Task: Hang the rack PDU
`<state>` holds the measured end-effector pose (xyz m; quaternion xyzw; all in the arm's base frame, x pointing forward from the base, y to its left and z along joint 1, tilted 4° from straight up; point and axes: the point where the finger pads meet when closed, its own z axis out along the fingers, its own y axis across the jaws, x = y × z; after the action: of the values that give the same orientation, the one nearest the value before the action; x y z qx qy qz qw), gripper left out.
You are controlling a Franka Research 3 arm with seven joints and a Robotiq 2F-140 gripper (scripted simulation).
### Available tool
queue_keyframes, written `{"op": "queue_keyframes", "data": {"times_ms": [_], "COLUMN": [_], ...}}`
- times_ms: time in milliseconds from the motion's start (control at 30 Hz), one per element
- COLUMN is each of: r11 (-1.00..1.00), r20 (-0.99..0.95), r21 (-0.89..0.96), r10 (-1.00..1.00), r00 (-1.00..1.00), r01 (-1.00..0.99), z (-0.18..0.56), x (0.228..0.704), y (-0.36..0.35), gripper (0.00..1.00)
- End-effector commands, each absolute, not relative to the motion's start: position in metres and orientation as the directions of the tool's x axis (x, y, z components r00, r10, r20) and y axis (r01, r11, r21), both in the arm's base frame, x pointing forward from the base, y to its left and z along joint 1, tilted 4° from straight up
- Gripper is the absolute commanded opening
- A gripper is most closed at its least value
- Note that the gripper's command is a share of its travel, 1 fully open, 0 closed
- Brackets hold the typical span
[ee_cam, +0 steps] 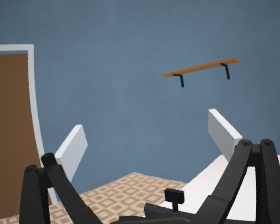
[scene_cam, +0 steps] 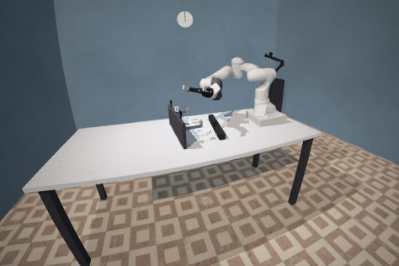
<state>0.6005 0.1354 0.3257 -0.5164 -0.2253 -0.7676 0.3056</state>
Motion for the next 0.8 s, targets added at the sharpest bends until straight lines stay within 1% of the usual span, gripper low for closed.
{"op": "queue_keyframes", "data": {"times_ms": [0, 600, 767], "r11": [-0.712, -0.712, -0.713], "r20": [0.930, 0.930, 0.922], "r21": [0.030, 0.032, 0.092], "r10": [-0.236, -0.236, -0.204], "r00": [-0.280, -0.282, -0.330], "r01": [0.702, 0.702, 0.696], "z": [0.326, 0.326, 0.336], "x": [0.600, 0.600, 0.599], "y": [0.135, 0.135, 0.134], "gripper": [1.00, 1.00, 1.00]}}
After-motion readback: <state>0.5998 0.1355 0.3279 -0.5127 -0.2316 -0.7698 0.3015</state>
